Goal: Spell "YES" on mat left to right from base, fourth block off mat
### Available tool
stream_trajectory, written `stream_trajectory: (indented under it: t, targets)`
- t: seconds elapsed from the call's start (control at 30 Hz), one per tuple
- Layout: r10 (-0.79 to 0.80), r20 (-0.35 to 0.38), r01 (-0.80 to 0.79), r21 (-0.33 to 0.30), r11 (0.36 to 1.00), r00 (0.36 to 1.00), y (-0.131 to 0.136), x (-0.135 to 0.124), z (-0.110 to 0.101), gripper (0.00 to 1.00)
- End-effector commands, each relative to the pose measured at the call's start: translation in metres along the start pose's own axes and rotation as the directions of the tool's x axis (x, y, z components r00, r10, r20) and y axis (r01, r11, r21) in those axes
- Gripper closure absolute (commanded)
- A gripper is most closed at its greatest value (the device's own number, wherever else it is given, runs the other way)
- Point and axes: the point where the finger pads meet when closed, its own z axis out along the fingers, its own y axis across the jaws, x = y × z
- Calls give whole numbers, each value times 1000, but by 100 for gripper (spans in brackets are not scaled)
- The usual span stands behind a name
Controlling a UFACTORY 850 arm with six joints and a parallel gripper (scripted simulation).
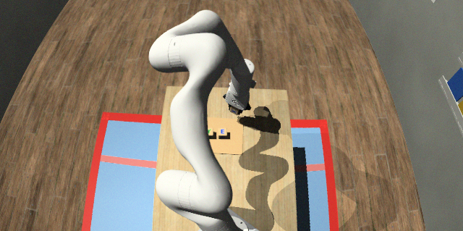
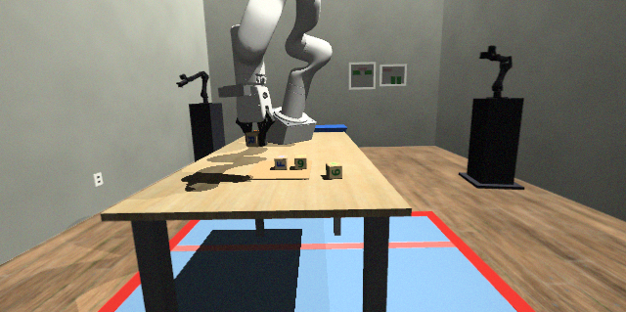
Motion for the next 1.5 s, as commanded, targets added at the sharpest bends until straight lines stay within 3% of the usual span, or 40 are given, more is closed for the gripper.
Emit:
stream_trajectory:
  t: [0.0,0.37,0.43,0.93,1.0,1.13,1.47]
  targets:
    - [137,3,-137,-12,990,991,5,-7,-2,59]
    - [446,-6,-446,-21,895,895,19,-28,-3,59]
    - [446,-6,-446,-21,895,895,19,-28,-3,59]
    - [809,-30,-809,-29,587,588,39,-61,-7,59]
    - [809,-30,-809,-29,587,588,39,-61,-7,59]
    - [857,-36,-858,-29,513,514,43,-67,-7,59]
    - [876,-39,-877,-29,480,481,45,-70,-7,59]
